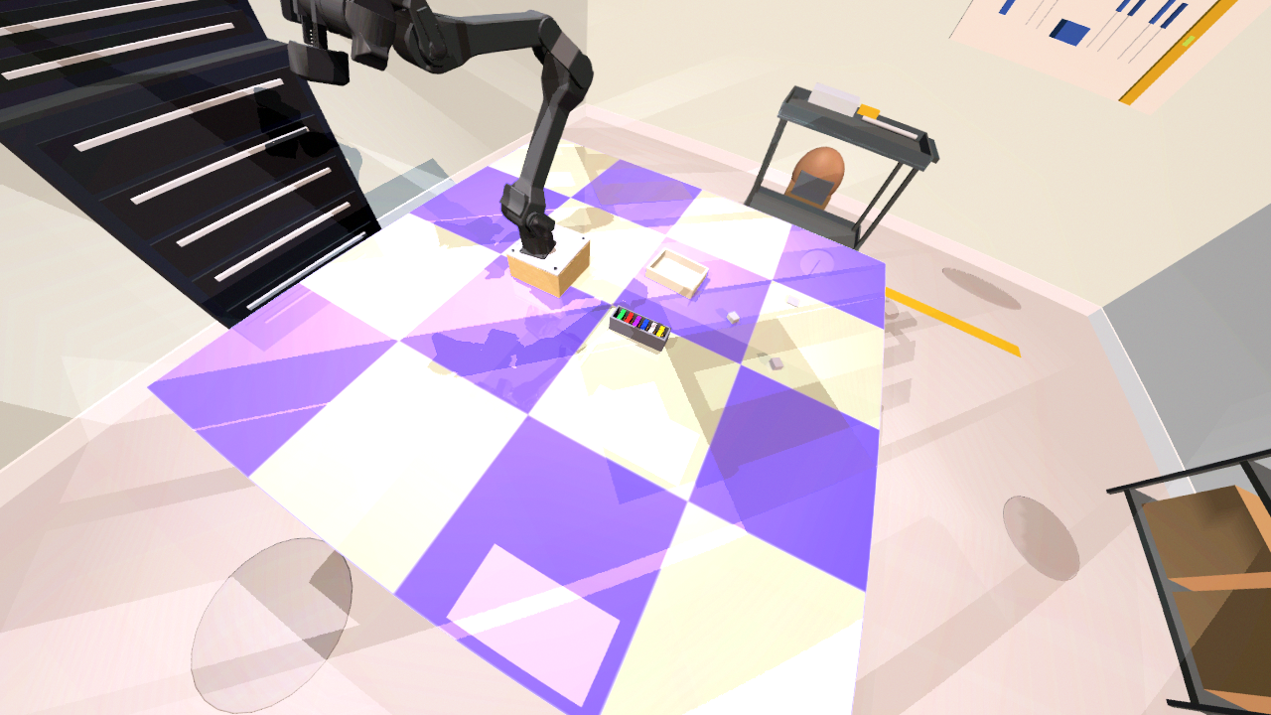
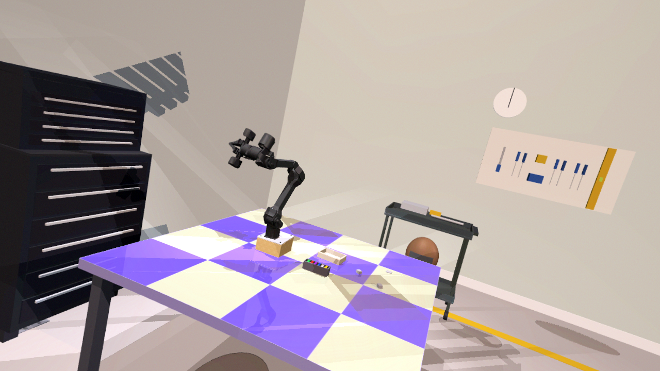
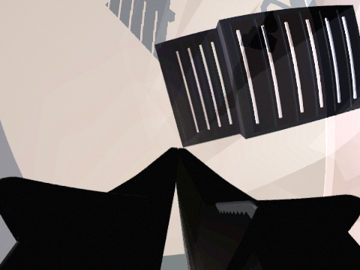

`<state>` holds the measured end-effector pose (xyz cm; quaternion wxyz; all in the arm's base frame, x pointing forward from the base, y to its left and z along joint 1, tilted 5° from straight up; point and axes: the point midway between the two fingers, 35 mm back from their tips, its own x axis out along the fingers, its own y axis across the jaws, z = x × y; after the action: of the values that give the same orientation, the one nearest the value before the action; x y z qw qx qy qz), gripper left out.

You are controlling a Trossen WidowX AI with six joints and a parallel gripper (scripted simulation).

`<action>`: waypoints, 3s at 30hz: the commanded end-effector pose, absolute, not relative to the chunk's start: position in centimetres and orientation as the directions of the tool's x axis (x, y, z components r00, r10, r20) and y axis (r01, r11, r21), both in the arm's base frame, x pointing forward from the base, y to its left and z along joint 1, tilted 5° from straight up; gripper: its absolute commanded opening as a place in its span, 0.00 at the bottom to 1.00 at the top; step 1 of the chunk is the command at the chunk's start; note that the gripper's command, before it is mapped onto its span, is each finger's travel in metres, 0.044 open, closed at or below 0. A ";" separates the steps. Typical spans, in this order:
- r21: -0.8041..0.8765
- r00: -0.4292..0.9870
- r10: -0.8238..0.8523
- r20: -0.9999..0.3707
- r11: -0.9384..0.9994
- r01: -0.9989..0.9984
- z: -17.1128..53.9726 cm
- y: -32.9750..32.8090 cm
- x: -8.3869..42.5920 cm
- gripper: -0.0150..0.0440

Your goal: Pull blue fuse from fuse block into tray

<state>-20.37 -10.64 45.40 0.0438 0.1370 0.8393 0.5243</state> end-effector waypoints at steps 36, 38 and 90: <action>-0.242 -0.280 -0.917 -0.285 -0.214 0.946 28.6 -37.6 8.3 0.37; -0.348 -0.207 -0.918 -0.338 -0.083 0.934 27.0 -37.3 10.8 0.37; 0.001 -0.010 -0.081 -0.997 0.105 -0.994 3.0 -8.4 29.8 0.37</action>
<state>29.85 -8.43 3.44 0.5043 -0.4918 0.5485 0.4505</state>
